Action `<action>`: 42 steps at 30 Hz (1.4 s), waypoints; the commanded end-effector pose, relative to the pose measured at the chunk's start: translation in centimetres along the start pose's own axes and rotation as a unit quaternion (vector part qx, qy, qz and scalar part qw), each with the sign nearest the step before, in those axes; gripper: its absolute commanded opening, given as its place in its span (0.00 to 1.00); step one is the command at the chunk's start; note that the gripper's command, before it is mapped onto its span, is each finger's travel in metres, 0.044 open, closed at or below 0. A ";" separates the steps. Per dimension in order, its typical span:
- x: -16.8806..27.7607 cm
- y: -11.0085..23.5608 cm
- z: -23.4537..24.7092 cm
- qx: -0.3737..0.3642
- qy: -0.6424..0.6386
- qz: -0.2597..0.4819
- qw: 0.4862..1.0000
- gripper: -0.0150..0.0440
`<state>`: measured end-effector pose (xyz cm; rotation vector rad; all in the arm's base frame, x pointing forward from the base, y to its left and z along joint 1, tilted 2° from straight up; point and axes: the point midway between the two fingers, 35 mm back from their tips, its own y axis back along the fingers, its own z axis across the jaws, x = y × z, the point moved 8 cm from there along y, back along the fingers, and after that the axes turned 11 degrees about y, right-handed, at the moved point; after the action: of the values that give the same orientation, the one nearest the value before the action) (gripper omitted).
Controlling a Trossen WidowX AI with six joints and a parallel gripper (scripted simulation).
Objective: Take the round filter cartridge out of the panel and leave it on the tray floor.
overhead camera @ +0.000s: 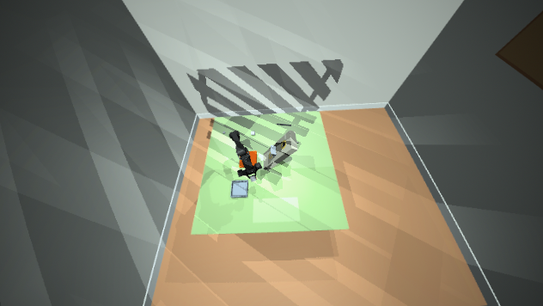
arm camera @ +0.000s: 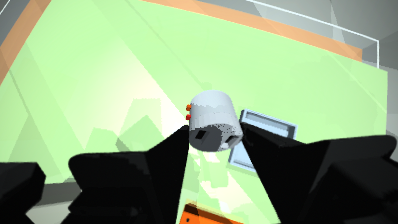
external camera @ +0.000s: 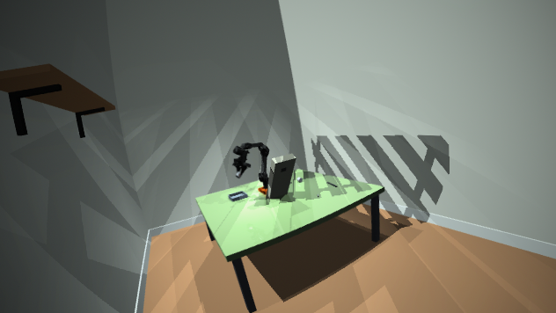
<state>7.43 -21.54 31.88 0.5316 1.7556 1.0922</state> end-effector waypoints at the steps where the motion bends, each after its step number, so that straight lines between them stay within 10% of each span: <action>1: 0.6 -0.8 -1.1 0.017 -0.018 -0.002 1.000 0.25; 42: 12.8 -11.1 -10.1 0.144 -0.246 0.029 0.958 0.25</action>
<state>-5.85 -21.87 18.40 0.9528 1.4632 0.6592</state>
